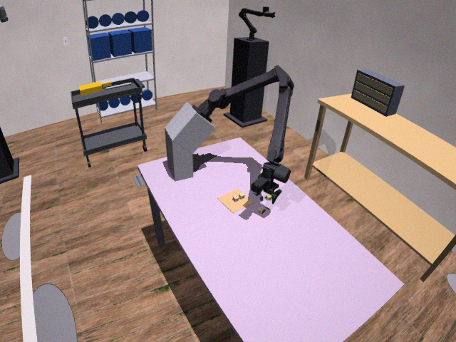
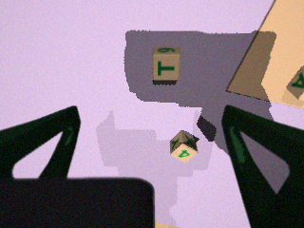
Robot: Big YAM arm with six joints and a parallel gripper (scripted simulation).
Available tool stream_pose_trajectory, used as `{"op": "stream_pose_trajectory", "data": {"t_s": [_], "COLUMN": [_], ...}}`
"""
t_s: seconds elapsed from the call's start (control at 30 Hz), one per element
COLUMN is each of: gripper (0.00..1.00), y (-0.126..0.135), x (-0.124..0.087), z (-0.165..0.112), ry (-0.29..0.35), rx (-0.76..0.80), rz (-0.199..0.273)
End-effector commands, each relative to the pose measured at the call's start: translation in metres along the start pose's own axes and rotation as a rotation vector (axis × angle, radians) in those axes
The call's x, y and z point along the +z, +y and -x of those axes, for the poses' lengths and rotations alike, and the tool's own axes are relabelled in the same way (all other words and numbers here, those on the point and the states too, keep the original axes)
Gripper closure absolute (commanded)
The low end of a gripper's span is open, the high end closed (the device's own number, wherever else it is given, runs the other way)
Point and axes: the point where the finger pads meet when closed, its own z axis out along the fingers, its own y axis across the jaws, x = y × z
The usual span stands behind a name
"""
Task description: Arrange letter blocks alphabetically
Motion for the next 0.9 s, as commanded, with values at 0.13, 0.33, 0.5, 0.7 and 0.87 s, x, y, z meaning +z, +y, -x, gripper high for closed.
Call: {"op": "stream_pose_trajectory", "data": {"t_s": [0.13, 0.33, 0.5, 0.7, 0.87], "gripper": [0.40, 0.40, 0.40, 0.40, 0.40], "y": [-0.019, -0.007, -0.009, -0.009, -0.009], "x": [0.011, 0.010, 0.011, 0.011, 0.011], "z": [0.004, 0.003, 0.003, 0.003, 0.003], "ry": [-0.002, -0.001, -0.001, -0.001, -0.001], "rx": [-0.015, -0.032, -0.025, -0.025, -0.025], "rz": [-0.062, -0.044, -0.047, -0.047, -0.047]}}
